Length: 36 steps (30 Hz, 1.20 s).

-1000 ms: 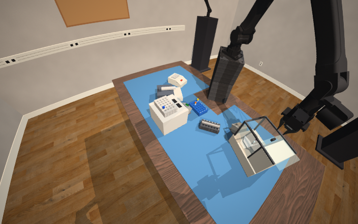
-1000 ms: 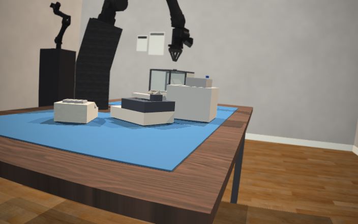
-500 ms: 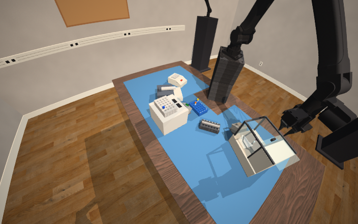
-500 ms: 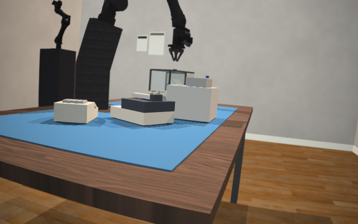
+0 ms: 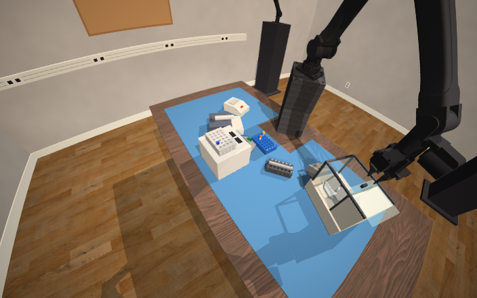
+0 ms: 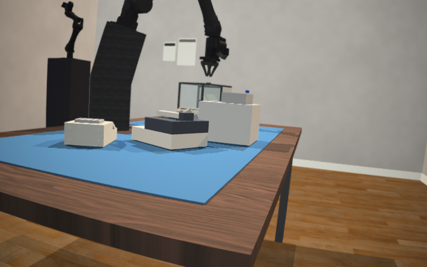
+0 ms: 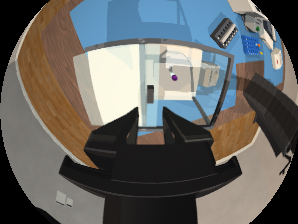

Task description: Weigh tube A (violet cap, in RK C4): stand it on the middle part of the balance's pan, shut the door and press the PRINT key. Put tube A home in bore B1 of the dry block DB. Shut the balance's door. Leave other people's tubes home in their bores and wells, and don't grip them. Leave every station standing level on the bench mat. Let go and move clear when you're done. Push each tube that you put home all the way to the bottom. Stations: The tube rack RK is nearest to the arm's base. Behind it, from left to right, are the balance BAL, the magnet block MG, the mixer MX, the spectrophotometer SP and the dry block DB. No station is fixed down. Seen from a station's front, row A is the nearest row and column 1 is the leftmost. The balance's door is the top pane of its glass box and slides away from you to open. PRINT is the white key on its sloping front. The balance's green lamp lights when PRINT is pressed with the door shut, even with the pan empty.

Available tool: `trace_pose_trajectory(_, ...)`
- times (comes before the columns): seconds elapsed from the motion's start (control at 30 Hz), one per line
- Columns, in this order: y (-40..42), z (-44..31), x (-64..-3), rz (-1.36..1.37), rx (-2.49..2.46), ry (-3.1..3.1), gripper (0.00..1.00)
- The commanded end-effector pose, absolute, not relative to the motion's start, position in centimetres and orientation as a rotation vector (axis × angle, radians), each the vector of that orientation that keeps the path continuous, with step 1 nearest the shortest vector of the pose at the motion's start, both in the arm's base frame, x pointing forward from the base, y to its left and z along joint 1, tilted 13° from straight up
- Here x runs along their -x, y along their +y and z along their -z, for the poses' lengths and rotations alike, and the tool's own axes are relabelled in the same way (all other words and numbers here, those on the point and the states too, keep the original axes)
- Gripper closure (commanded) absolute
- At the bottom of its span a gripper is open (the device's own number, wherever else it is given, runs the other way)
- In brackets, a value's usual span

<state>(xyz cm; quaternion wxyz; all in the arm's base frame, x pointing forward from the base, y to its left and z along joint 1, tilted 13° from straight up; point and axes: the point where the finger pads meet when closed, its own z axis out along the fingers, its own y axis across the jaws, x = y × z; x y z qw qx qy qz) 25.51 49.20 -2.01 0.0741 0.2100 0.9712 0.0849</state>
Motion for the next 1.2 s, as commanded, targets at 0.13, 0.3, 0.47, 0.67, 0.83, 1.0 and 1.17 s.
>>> trace_pose_trajectory(0.13,50.9,1.3,-26.8,-0.323,-0.661,2.89,0.7)
trace_pose_trajectory(0.3,51.0,2.5,-27.2,-0.314,-0.658,2.892,0.7)
trace_pose_trajectory(0.47,51.2,3.4,-27.2,-0.315,-0.645,2.895,0.7)
trace_pose_trajectory(0.67,51.5,3.1,-27.5,-0.337,-0.639,2.889,0.7)
trace_pose_trajectory(0.83,50.7,5.3,-27.3,-0.292,-0.634,2.902,0.7)
trace_pose_trajectory(1.0,50.8,4.9,-26.9,-0.3,-0.638,2.901,0.7)
trace_pose_trajectory(1.17,51.7,3.2,-27.5,-0.349,-0.627,2.888,0.7)
